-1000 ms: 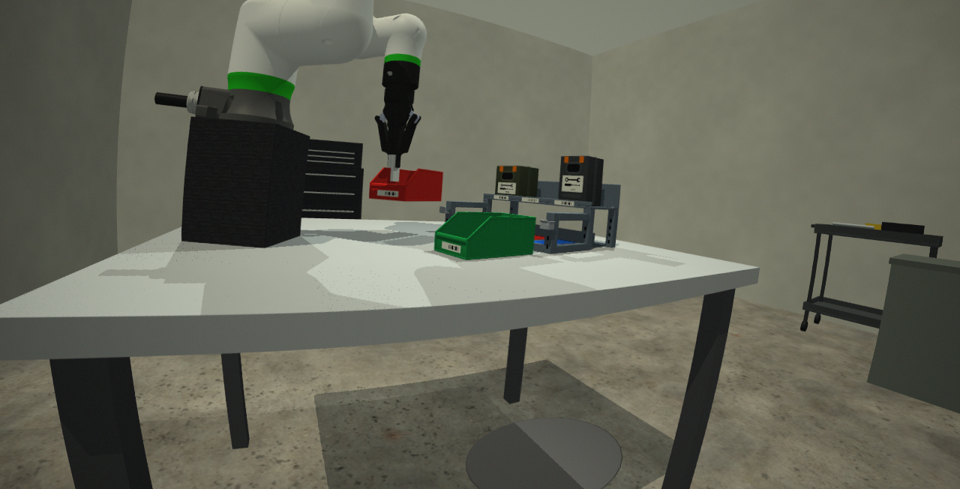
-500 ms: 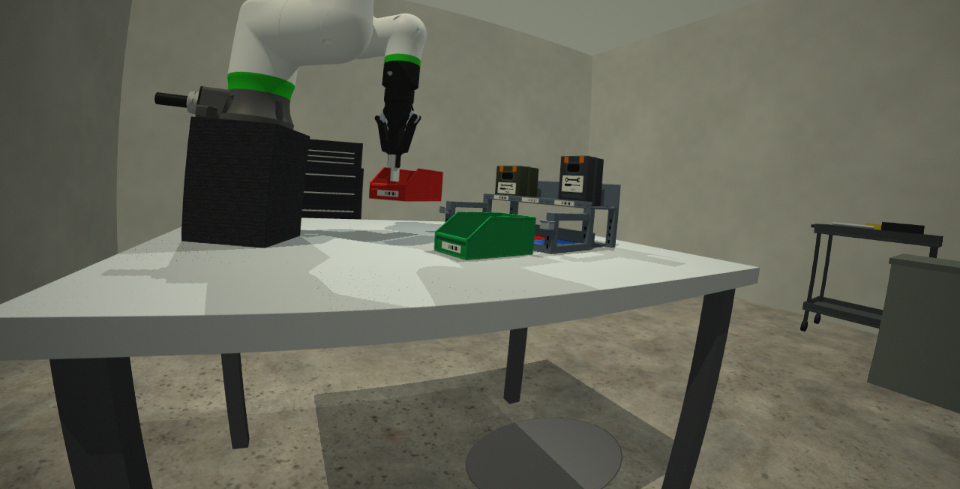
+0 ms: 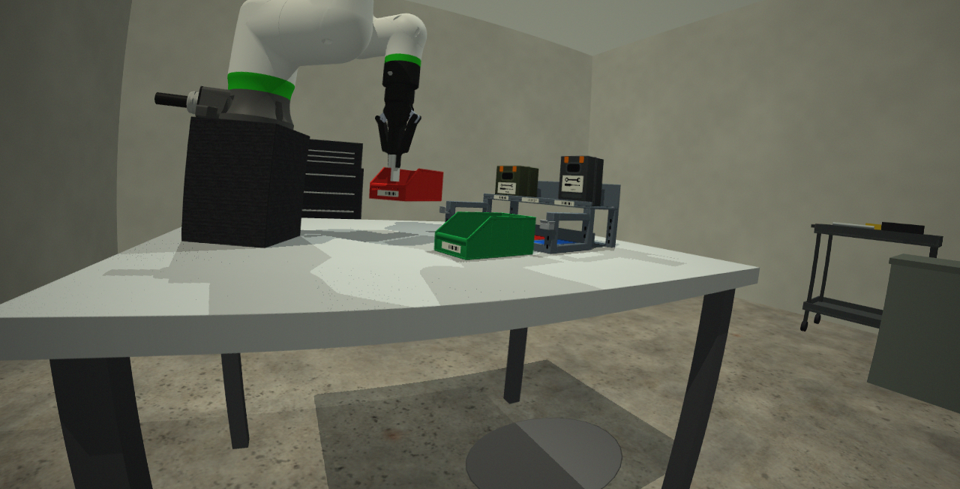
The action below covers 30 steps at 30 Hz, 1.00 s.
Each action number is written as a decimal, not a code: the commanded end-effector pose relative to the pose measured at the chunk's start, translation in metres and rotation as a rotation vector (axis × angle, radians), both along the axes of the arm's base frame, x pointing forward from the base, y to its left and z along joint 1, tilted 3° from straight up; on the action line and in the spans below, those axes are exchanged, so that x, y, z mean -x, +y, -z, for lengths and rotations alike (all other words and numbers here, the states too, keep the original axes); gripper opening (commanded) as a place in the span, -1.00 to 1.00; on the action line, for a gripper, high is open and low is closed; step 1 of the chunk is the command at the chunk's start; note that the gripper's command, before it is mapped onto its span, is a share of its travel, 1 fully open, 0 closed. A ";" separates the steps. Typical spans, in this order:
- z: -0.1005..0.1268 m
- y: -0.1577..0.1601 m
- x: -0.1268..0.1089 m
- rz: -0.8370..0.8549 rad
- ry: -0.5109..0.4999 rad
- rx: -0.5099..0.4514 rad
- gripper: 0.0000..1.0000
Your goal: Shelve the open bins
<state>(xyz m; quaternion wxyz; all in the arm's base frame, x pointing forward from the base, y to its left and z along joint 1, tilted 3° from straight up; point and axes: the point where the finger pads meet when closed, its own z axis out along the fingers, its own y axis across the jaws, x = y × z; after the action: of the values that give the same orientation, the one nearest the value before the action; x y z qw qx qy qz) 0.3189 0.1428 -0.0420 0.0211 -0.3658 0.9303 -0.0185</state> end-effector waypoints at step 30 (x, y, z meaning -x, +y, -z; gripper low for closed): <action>-0.002 -0.026 -0.017 0.108 -0.002 -0.006 -1.00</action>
<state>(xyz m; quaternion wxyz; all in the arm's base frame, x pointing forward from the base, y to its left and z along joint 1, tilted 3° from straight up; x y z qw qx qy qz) 0.3343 0.1191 -0.0407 0.0220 -0.3198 0.9471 -0.0175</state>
